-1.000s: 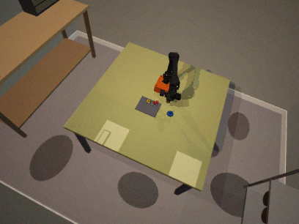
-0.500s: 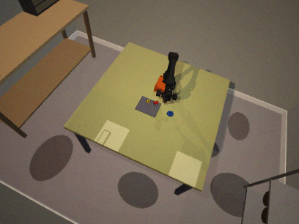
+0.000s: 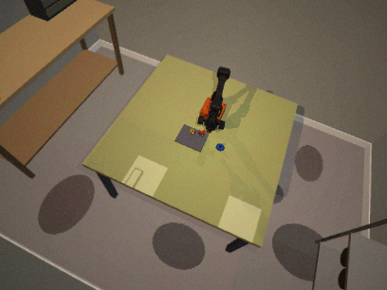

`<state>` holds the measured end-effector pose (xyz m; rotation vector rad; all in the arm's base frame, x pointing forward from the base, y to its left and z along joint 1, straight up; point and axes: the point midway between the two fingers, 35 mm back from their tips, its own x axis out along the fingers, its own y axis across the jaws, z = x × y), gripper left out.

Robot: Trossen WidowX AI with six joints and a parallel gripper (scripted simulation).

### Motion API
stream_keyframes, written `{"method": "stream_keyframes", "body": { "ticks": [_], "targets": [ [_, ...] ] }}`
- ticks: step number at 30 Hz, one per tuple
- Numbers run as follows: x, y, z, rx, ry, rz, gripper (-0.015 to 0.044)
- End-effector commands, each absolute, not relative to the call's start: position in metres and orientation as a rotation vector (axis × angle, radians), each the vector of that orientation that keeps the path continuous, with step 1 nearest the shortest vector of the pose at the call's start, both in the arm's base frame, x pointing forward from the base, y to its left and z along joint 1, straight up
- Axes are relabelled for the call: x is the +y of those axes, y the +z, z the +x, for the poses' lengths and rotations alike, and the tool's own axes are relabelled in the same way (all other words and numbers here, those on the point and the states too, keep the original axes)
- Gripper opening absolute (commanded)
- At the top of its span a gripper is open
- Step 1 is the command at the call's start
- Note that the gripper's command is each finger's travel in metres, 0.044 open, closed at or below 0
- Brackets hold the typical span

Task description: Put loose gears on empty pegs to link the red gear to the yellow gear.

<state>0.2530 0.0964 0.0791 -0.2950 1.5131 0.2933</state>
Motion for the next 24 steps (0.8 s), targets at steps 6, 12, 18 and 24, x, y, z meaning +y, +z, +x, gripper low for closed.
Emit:
{"method": "stream_keyframes", "body": {
  "ticks": [6,12,18,24],
  "targets": [
    [0.078,0.071,0.256,1.516,0.298,-0.297,0.0],
    [0.066,0.067,0.257,1.517,0.298,-0.297,0.0],
    [0.054,0.063,0.257,1.516,0.301,-0.299,0.0],
    [0.043,0.058,0.258,1.516,0.303,-0.302,0.0]
  ]
}}
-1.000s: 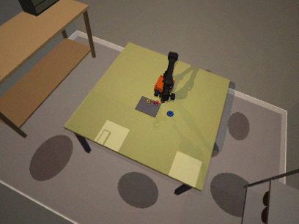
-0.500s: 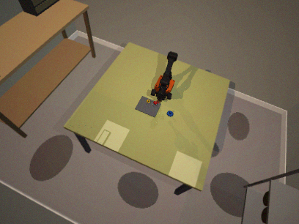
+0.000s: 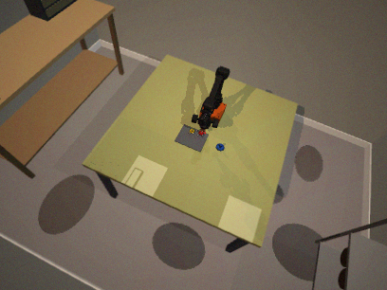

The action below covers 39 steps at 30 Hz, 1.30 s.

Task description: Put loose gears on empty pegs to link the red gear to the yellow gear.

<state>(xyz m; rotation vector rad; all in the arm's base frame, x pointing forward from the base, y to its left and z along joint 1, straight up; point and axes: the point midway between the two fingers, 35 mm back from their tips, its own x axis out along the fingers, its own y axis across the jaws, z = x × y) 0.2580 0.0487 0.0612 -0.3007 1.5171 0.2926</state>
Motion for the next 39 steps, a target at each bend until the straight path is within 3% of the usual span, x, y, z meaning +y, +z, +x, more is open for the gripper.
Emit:
{"method": "stream_keyframes", "body": {
  "ticks": [1,39],
  "targets": [
    [0.041,0.058,0.258,1.516,0.303,-0.303,0.0],
    [0.0,0.044,0.253,1.517,0.307,-0.315,0.0]
  ]
}}
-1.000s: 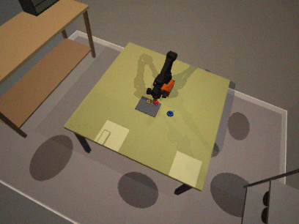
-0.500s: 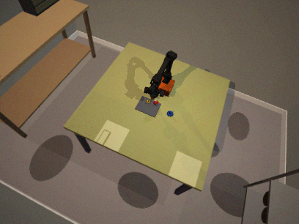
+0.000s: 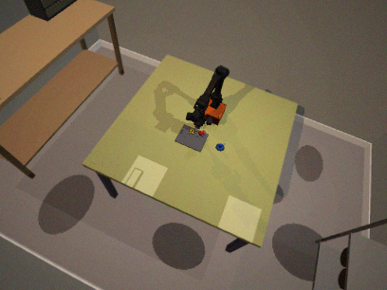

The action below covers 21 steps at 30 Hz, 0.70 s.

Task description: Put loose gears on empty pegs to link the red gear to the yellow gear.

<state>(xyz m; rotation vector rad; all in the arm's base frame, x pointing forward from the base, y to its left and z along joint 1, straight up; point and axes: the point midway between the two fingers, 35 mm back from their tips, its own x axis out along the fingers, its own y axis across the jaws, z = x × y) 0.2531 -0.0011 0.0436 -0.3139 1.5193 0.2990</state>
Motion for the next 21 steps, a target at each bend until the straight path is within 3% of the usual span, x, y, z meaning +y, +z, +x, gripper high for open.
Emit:
{"method": "stream_keyframes", "body": {
  "ticks": [1,21],
  "targets": [
    [0.0,0.044,0.253,1.517,0.307,-0.315,0.0],
    [-0.001,0.026,0.253,1.486,0.476,-0.489,0.0]
  ]
}}
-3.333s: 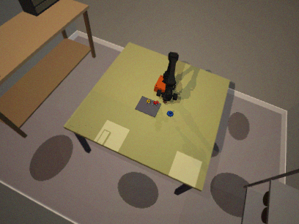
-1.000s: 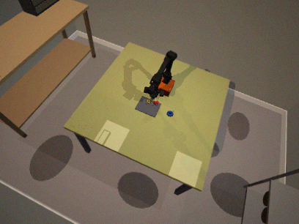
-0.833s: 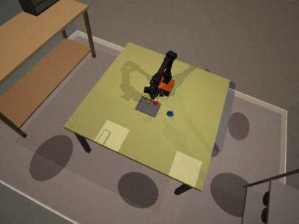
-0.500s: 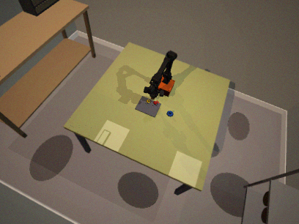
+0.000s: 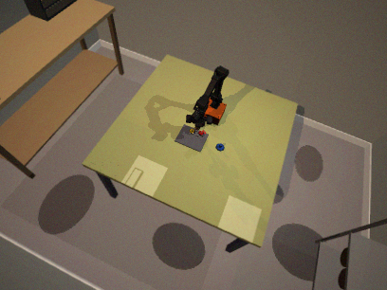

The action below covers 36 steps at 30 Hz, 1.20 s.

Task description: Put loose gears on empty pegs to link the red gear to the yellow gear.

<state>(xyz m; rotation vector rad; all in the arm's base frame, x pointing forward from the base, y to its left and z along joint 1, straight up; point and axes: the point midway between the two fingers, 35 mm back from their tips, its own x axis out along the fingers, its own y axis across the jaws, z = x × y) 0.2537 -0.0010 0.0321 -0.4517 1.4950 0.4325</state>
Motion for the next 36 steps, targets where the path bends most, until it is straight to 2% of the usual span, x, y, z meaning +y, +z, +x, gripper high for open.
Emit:
{"method": "stream_keyframes", "body": {
  "ticks": [1,24,36],
  "targets": [
    [-0.001,0.025,0.253,1.486,0.478,-0.491,0.0],
    [-0.001,0.0,0.254,1.537,0.123,-0.125,0.0],
    [0.0,0.0,0.255,1.523,0.27,-0.276,0.0]
  ]
}}
